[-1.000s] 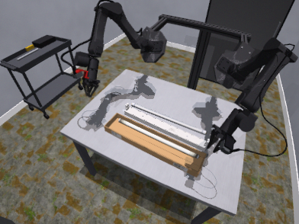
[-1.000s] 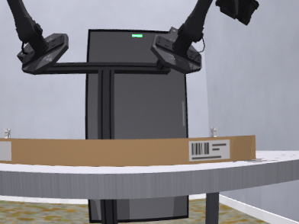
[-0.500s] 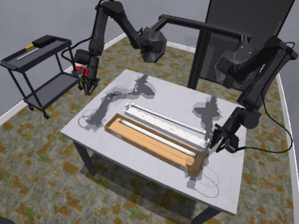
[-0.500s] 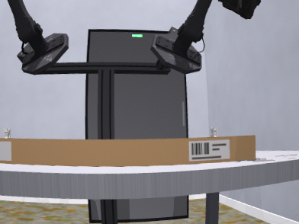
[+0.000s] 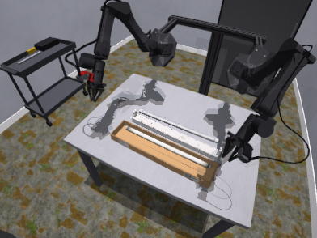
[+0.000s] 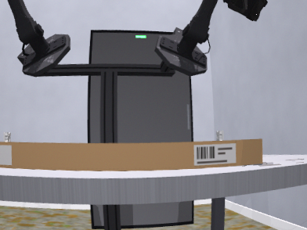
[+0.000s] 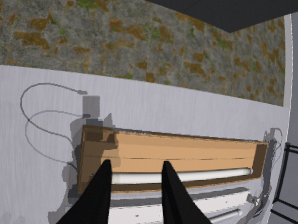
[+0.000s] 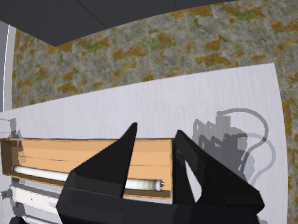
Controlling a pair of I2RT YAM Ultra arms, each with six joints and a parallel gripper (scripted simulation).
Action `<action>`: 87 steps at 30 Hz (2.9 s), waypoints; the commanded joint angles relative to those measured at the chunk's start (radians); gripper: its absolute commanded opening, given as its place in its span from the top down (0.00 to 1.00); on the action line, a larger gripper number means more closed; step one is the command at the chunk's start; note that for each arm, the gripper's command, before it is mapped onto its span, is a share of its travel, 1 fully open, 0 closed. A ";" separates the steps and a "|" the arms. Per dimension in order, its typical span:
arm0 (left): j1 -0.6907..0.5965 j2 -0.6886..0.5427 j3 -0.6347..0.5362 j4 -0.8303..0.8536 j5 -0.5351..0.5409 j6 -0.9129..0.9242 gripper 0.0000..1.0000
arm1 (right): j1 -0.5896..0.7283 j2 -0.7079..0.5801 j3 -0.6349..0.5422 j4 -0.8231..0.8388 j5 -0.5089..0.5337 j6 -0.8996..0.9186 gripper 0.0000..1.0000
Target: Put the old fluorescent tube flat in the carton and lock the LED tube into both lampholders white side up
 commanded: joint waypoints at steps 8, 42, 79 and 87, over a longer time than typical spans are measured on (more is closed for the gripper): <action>-0.016 0.010 0.037 0.014 0.017 -0.001 0.51 | 0.018 0.026 -0.003 0.006 0.000 -0.010 0.68; -0.032 0.085 0.031 -0.023 -0.045 0.108 0.51 | 0.031 0.089 0.015 -0.020 0.049 -0.124 0.51; -0.331 0.973 0.099 -0.050 -0.506 1.067 0.51 | 0.315 0.986 0.011 0.048 0.554 -1.223 0.51; -0.366 1.083 0.102 -0.033 -0.544 1.137 0.51 | 0.344 1.094 -0.041 0.053 0.592 -1.315 0.51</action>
